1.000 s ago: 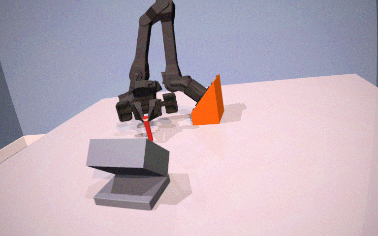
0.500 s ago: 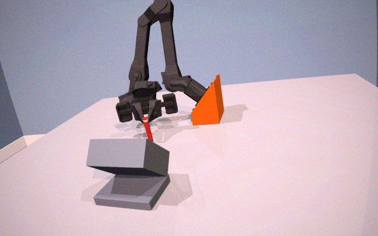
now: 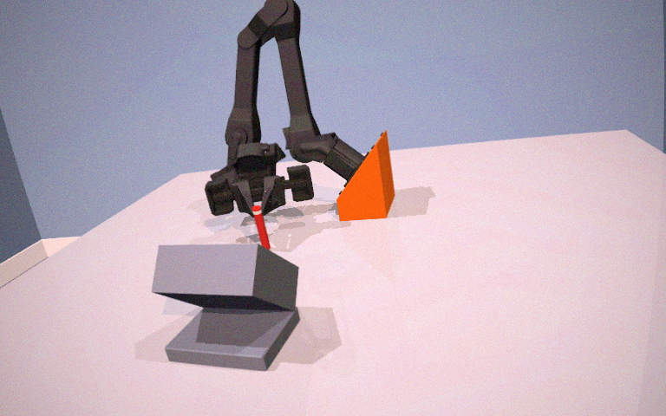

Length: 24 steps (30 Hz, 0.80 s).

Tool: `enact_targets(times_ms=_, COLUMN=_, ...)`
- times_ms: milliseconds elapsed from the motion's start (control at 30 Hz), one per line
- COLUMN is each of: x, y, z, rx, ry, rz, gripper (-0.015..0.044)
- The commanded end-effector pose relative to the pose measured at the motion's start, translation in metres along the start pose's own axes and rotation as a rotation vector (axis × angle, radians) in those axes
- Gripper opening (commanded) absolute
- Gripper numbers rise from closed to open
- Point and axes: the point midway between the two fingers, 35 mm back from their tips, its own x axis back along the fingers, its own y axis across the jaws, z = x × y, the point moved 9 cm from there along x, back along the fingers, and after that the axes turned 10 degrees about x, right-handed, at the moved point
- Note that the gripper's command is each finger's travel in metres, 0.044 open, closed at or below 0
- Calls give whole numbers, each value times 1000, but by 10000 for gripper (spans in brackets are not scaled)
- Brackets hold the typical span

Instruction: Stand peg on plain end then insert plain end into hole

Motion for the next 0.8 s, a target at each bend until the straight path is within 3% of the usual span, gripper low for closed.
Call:
enact_targets(times_ms=0, x=1, y=0, z=2, rx=0, ry=1, rz=0, gripper=50)
enact_targets(times_ms=767, x=4, y=3, z=8, rx=13, ry=-45, rz=8, gripper=50)
